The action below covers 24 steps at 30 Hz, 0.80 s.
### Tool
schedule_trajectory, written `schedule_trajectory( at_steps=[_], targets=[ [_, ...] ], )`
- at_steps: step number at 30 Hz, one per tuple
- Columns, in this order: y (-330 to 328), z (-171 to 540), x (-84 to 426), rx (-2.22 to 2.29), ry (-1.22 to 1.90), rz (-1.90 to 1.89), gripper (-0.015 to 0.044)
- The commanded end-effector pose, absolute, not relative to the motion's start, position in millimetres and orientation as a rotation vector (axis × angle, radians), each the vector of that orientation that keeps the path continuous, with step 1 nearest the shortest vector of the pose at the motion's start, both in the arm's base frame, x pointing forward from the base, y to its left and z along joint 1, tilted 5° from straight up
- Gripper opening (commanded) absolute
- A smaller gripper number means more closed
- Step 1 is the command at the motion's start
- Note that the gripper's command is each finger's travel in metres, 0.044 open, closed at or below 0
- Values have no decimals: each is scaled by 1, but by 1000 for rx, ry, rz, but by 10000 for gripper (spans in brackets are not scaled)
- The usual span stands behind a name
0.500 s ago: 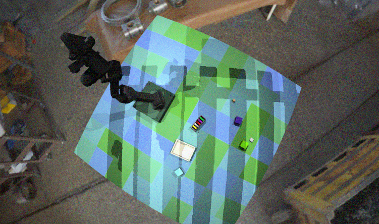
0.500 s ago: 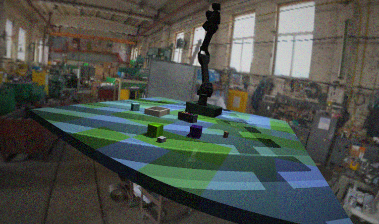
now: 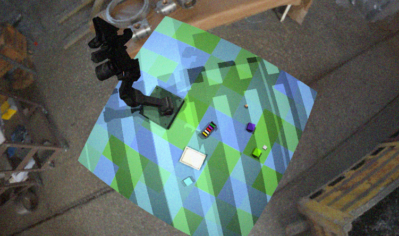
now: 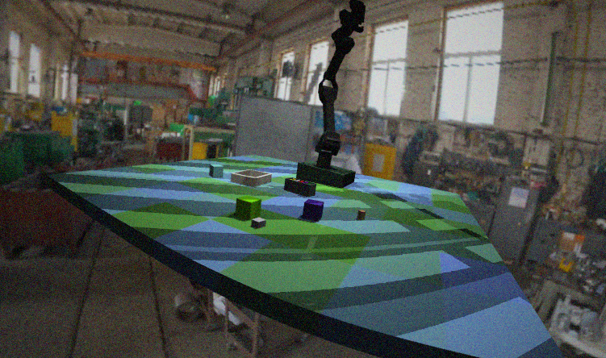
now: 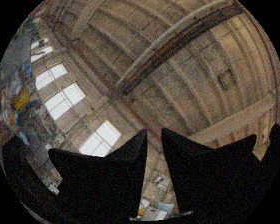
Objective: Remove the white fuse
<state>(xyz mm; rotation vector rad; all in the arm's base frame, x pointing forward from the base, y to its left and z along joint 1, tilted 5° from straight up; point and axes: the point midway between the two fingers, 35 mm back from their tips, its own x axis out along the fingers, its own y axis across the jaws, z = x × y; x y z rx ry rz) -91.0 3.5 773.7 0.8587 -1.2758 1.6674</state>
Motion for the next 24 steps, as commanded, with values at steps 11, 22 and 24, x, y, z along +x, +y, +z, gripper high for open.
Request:
schedule_trajectory(
  at_steps=[11,22,24],
  targets=[
    [121,747,78,785,-837,1319,62],
    [168,677,207,698,-515,1041,62],
    [174,656,234,679,-437,983,62]
  ],
)
